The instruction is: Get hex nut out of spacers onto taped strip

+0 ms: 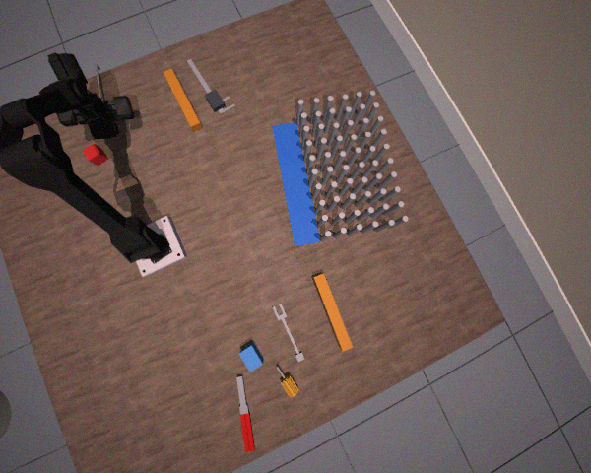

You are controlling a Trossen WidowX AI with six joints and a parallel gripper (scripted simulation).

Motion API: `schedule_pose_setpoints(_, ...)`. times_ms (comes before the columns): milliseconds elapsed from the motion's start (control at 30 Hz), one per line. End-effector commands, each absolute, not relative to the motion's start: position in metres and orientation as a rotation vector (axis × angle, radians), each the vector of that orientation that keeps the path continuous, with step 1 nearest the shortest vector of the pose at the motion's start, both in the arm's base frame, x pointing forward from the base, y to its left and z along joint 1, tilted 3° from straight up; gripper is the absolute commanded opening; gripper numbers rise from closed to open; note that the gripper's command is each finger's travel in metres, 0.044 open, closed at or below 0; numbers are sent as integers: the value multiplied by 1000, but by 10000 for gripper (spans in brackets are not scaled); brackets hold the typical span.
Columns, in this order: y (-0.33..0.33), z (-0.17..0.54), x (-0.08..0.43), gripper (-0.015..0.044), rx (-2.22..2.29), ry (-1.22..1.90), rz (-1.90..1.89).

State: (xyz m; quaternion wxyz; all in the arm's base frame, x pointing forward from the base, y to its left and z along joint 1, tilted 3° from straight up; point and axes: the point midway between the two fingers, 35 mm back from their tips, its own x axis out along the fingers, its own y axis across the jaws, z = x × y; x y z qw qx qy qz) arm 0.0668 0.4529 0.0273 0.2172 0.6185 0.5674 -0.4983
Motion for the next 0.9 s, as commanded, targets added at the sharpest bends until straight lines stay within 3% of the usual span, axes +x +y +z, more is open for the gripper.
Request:
schedule_pose_setpoints(0,462,56,76,0,1769,1602,-1335)
schedule_pose_setpoints(867,454,178,65,0,1683,1574,-1396)
